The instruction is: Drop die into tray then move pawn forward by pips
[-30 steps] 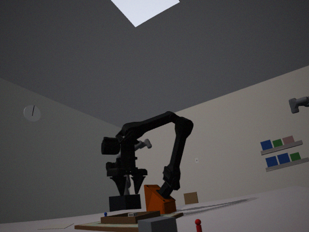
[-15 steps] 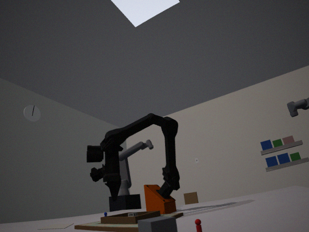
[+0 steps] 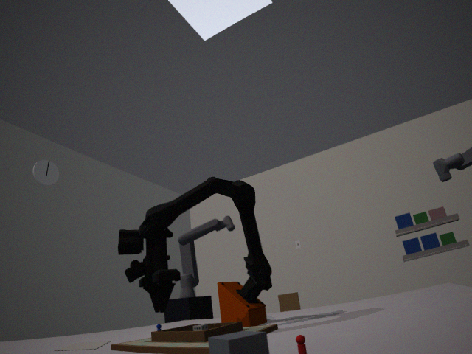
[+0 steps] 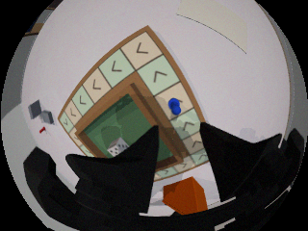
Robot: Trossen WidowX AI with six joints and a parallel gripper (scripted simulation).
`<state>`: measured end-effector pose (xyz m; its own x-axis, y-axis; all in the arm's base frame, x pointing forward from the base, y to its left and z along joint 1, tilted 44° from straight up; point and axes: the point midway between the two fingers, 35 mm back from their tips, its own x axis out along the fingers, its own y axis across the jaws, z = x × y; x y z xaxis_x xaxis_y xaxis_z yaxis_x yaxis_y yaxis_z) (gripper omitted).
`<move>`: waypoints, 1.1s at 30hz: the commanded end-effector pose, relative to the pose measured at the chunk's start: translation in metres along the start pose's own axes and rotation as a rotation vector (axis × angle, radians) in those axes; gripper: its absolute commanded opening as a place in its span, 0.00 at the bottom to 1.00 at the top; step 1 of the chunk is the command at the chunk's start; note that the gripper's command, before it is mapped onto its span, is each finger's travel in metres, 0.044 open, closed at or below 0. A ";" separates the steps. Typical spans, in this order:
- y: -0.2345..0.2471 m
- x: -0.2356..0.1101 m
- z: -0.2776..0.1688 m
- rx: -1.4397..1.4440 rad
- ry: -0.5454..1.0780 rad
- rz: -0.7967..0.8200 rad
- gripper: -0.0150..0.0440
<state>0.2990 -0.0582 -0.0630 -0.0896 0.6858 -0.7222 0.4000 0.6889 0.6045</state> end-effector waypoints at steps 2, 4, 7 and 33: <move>0.000 0.009 0.004 -0.014 -0.010 0.002 0.59; 0.000 0.013 0.004 -0.014 -0.010 0.002 0.59; 0.000 0.015 0.004 -0.014 -0.010 0.002 0.59; 0.000 0.055 0.004 -0.014 -0.009 0.004 0.59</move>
<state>0.3007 -0.0253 -0.1002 -0.0779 0.6821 -0.7271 0.3787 0.6949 0.6113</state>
